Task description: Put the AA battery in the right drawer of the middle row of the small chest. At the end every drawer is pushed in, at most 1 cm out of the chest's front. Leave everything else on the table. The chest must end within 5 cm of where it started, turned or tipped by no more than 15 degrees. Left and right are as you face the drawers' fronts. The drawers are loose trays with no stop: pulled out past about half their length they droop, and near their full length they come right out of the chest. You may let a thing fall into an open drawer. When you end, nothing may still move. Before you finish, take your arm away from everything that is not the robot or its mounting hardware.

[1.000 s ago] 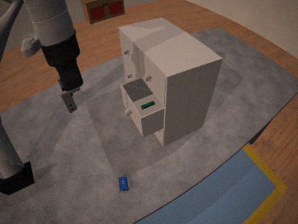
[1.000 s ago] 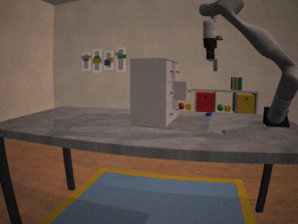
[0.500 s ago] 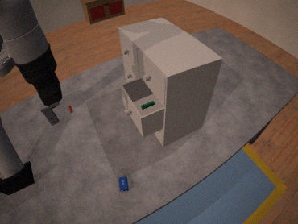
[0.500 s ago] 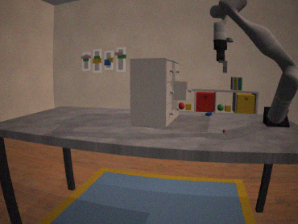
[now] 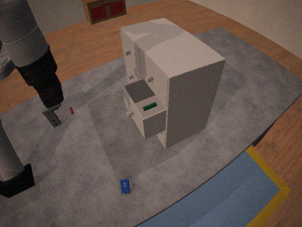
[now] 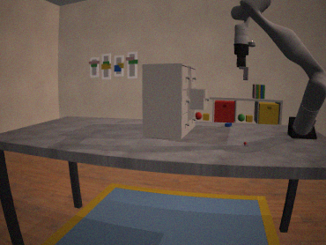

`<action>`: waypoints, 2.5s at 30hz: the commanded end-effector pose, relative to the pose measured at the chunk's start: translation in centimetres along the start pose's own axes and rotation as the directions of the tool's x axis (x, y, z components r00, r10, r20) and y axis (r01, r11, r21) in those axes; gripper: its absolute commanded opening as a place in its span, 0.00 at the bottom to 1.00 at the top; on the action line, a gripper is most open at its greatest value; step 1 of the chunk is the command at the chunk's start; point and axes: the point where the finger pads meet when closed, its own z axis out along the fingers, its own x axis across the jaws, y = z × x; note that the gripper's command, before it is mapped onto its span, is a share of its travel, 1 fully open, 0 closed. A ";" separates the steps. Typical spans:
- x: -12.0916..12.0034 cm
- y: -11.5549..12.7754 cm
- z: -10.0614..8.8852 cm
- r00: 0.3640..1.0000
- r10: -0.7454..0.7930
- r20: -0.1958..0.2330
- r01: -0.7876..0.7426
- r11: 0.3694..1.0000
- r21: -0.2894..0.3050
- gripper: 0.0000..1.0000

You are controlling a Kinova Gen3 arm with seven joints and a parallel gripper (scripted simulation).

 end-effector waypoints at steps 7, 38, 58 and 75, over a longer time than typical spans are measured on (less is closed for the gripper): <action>0.0 0.2 0.3 1.000 0.002 0.000 -0.002 0.999 -0.047 1.00; 0.0 1.9 3.0 1.000 0.002 0.001 -0.001 0.933 -0.360 1.00; 0.0 3.2 4.9 1.000 0.002 0.001 -0.001 0.822 -0.569 1.00; 0.0 4.2 6.3 1.000 0.001 0.001 -0.001 0.715 -0.700 1.00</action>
